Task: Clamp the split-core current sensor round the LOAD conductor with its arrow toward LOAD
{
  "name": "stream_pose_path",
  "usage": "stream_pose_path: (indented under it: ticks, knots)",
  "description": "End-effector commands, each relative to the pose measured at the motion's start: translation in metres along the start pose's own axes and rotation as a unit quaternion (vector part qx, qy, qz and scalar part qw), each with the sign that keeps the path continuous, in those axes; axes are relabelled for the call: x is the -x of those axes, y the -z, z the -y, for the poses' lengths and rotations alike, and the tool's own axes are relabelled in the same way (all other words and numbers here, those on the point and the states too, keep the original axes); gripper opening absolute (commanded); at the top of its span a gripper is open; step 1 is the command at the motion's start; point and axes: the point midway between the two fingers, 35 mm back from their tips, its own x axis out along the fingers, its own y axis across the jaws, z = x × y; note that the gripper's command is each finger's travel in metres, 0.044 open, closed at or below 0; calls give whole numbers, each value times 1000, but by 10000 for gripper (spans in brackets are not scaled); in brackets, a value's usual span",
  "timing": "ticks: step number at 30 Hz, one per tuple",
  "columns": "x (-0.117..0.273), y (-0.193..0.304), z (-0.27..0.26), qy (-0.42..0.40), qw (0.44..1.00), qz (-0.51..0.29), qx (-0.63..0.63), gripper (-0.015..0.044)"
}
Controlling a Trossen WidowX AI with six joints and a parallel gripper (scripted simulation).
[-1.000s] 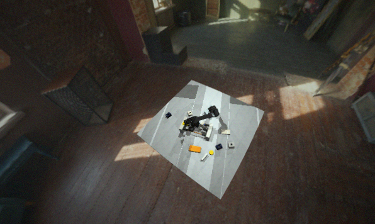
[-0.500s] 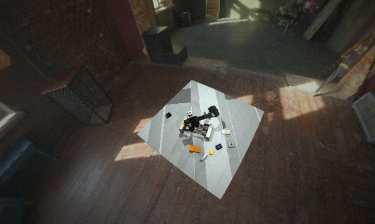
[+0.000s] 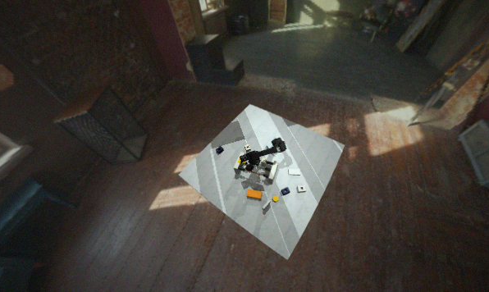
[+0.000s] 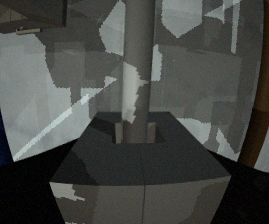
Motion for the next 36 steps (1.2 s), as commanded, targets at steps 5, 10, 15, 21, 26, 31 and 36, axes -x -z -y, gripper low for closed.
stream_pose_path:
  ticks: [5, 10, 15, 21, 26, 31, 36]
  knots:
    - [0, 1, 1, -2, 1000, -2, 3, 0]
    - [0, 0, 0, -1, 1000, -1, 2, 0]
    - [0, 0, -2, 0, 1000, 0, 1, 0]
    - [0, 0, -3, 0, 1000, 0, 1, 0]
    - [-1, 0, -4, 0, 1000, 0, 1, 0]
    - [-1, 1, -2, 2, 1000, -1, 2, 26]
    - [-1, 1, -2, 2, 1000, -1, 2, 157]
